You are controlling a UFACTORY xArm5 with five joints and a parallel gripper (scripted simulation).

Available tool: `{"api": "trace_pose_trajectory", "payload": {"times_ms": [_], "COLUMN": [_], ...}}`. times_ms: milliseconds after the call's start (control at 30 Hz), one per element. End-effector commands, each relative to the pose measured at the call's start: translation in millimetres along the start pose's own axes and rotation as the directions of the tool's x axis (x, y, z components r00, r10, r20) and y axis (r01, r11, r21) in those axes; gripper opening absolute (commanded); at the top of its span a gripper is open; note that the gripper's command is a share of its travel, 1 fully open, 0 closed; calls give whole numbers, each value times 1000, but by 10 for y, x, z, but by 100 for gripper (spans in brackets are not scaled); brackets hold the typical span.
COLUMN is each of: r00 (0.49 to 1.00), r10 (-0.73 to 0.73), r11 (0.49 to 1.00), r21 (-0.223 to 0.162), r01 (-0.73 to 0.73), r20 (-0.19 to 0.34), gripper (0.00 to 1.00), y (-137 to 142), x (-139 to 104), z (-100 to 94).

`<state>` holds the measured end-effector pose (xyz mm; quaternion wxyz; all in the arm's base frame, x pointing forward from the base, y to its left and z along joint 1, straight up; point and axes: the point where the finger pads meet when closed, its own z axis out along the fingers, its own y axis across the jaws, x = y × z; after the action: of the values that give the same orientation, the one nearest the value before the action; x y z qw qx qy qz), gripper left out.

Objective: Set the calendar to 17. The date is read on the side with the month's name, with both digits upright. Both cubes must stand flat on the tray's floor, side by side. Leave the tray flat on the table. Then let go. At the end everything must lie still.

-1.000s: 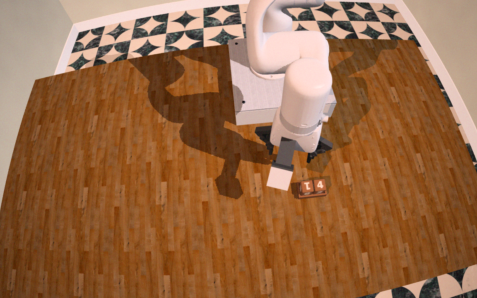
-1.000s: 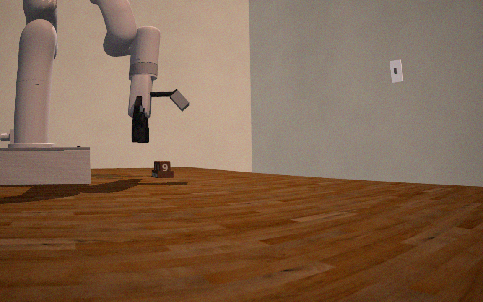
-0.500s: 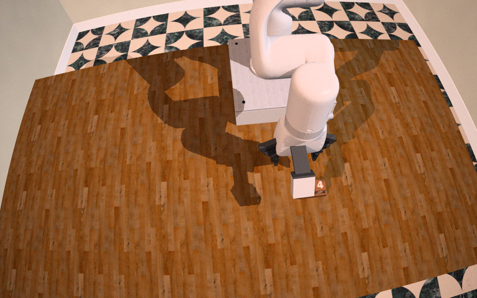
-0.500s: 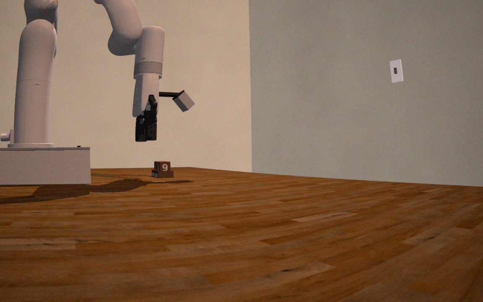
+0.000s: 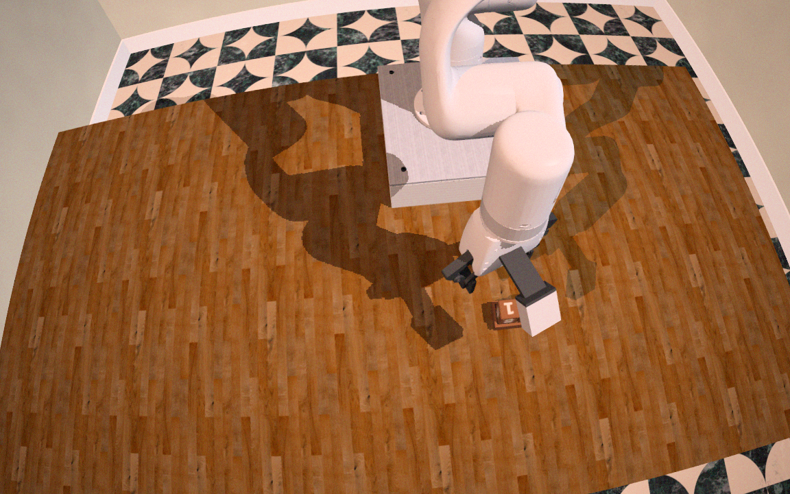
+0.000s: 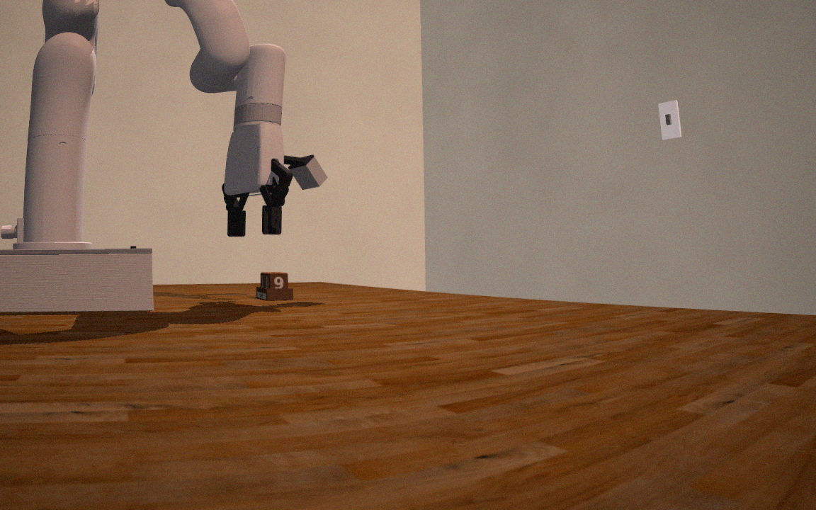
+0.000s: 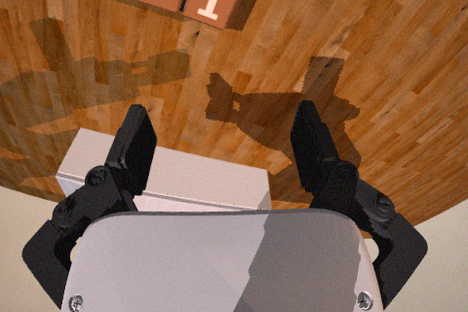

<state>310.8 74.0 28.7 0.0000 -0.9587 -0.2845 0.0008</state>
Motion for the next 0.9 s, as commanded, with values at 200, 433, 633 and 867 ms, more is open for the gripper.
{"api": "trace_pose_trajectory", "payload": {"times_ms": [200,433,633,867], "r00": [955,891,809,717], "r10": [-296,-453,-588,-697], "r11": [955,891,809,717], "r21": [0,0,0,0], "r01": [296,453,588,697], "r20": [0,0,0,0], "gripper": [100,100,100,100], "y": [-11,-22,-33,-45], "x": [135,207,273,332], "z": [-40,-60,-77,-93]}}
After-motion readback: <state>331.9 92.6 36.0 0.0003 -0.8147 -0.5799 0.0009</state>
